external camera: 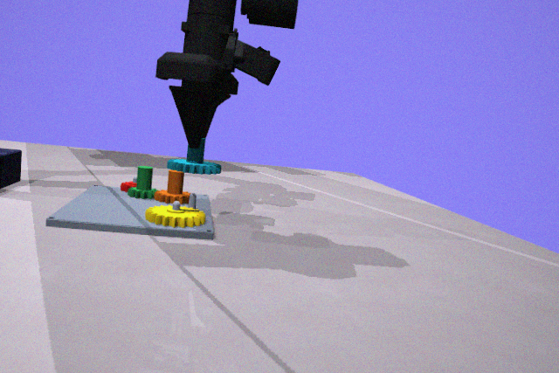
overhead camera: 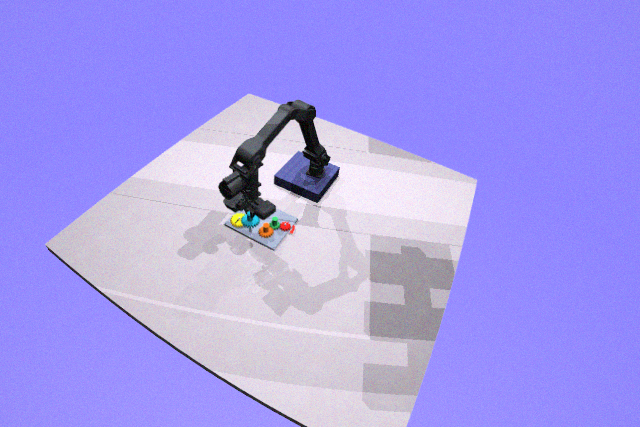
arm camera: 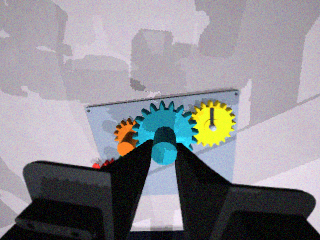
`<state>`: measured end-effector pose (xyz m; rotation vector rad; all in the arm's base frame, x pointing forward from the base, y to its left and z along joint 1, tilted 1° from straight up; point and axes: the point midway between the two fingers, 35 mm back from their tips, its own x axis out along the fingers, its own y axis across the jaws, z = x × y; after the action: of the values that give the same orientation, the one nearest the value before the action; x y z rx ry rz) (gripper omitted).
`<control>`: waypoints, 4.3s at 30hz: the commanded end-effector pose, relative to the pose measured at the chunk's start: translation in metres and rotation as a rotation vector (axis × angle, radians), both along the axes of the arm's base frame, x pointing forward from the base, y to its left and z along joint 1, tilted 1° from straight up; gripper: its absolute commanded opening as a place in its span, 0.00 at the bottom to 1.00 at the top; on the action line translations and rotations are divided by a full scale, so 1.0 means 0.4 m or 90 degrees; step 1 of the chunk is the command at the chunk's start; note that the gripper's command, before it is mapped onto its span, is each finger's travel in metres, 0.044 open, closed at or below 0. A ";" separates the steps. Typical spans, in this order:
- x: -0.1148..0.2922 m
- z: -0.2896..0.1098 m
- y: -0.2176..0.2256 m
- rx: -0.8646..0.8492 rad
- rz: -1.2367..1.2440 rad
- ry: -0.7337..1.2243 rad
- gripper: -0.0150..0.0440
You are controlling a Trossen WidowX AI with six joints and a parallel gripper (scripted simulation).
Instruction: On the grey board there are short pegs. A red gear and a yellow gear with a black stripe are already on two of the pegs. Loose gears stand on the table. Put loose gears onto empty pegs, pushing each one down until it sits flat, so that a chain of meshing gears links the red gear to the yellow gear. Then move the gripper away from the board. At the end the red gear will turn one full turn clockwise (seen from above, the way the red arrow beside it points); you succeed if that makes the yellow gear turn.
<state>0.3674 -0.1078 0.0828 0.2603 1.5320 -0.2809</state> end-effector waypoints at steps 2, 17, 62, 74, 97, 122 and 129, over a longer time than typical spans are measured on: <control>0.003 0.002 -0.001 0.002 -0.062 -0.005 0.25; 0.003 0.002 -0.001 0.008 -0.340 -0.009 0.25; 0.006 -0.082 -0.003 0.013 -0.603 -0.013 0.25; 0.003 -0.103 -0.004 0.016 -0.737 -0.015 0.25; 0.004 -0.108 -0.003 0.012 -0.550 -0.012 0.25; 0.005 -0.109 -0.002 0.014 -0.642 -0.014 0.49; 0.006 -0.057 -0.002 0.014 -0.639 -0.014 0.49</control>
<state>0.3670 -0.1083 0.0456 1.0428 1.2856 -1.0503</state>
